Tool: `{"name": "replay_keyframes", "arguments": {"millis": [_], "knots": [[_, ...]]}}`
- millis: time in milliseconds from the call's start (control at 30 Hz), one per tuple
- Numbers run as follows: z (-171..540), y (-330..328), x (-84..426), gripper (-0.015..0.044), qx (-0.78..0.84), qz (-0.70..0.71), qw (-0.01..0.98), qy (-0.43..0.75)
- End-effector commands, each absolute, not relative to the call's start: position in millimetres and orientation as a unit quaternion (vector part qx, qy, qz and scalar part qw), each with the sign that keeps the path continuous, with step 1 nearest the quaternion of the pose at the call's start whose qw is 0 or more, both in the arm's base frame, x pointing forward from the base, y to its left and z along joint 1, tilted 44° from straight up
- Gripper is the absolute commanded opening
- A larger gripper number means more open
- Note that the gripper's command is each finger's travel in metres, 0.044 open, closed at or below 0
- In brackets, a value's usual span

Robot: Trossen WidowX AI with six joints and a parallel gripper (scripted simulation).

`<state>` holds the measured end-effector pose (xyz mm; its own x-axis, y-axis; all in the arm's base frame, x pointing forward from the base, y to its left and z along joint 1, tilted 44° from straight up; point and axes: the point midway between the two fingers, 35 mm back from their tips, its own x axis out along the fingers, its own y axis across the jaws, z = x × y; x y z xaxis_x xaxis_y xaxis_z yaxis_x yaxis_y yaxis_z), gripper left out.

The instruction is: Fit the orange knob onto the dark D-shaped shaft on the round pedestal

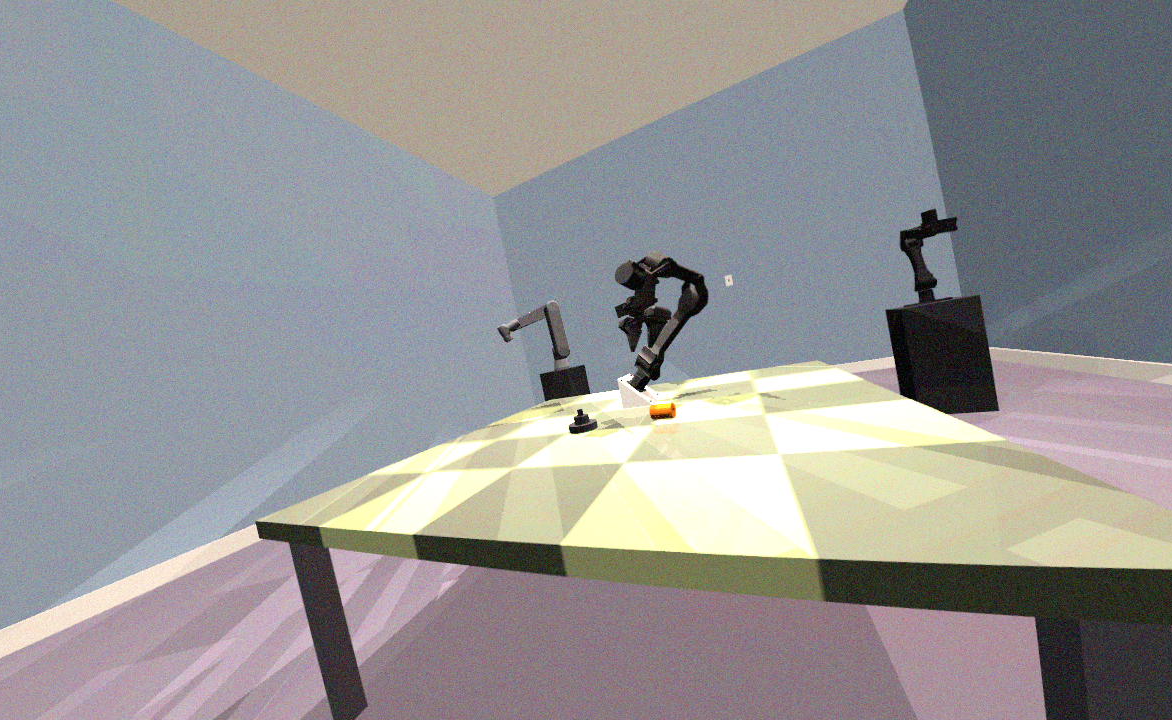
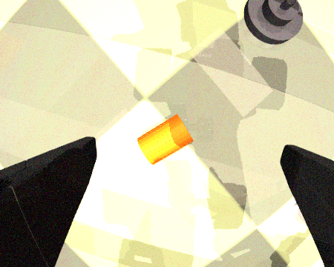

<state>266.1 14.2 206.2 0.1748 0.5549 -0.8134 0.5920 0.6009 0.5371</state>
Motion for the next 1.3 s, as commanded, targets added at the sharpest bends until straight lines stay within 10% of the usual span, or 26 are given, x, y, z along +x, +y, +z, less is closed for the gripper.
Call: {"name": "replay_keyframes", "arguments": {"millis": [0, 633, 1267], "knots": [[176.0, 43.6, 269.7, 0.044, 0.188, 0.271, 0.71, 0.622], [130.5, 95.7, 260.0, 0.044, -0.231, 0.664, 0.632, 0.327], [127.9, 98.5, 259.1, 0.044, -0.25, 0.677, 0.621, 0.304]]}}
